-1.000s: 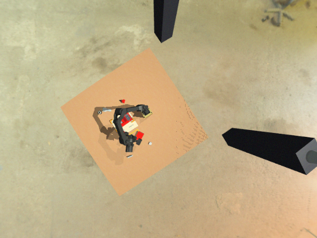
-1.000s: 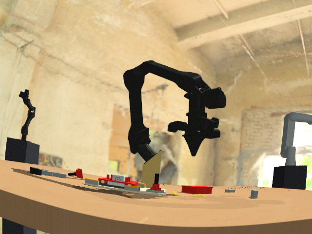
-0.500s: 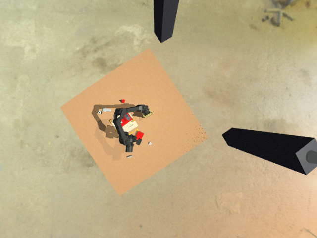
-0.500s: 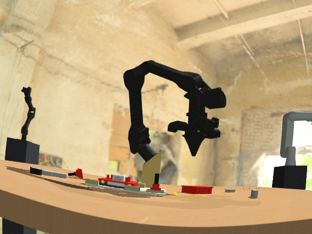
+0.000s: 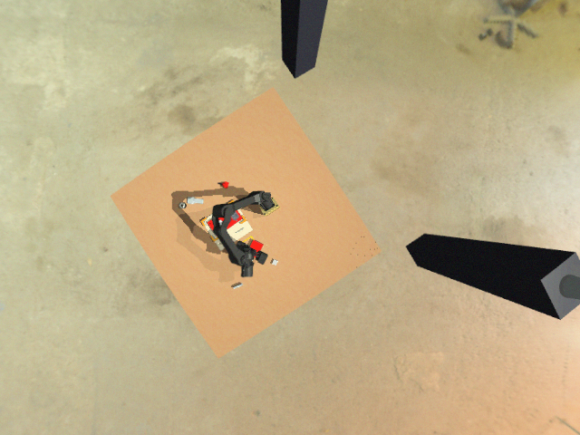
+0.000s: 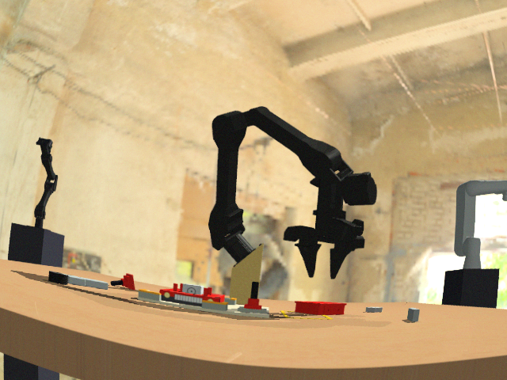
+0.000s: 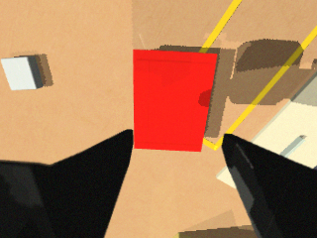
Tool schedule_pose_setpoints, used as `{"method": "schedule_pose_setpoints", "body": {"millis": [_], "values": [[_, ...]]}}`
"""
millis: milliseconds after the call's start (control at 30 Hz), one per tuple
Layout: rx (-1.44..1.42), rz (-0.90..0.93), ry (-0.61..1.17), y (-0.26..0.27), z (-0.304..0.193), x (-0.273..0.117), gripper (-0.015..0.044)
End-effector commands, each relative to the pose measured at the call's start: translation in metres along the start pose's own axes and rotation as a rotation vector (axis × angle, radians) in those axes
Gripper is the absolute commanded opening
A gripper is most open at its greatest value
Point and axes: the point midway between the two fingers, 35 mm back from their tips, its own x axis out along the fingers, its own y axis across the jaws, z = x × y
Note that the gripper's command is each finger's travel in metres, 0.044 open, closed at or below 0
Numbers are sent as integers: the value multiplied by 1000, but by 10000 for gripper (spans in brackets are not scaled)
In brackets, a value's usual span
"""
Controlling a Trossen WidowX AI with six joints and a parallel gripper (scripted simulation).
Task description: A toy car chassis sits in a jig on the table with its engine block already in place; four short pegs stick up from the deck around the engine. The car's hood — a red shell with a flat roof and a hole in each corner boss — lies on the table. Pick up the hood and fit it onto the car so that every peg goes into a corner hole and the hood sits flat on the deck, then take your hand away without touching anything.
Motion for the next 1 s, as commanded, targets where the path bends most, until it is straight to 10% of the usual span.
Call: {"method": "schedule_pose_setpoints", "body": {"millis": [0,967], "values": [[14,8,-10,2,2,0,394],[14,8,-10,2,3,28,440]]}}
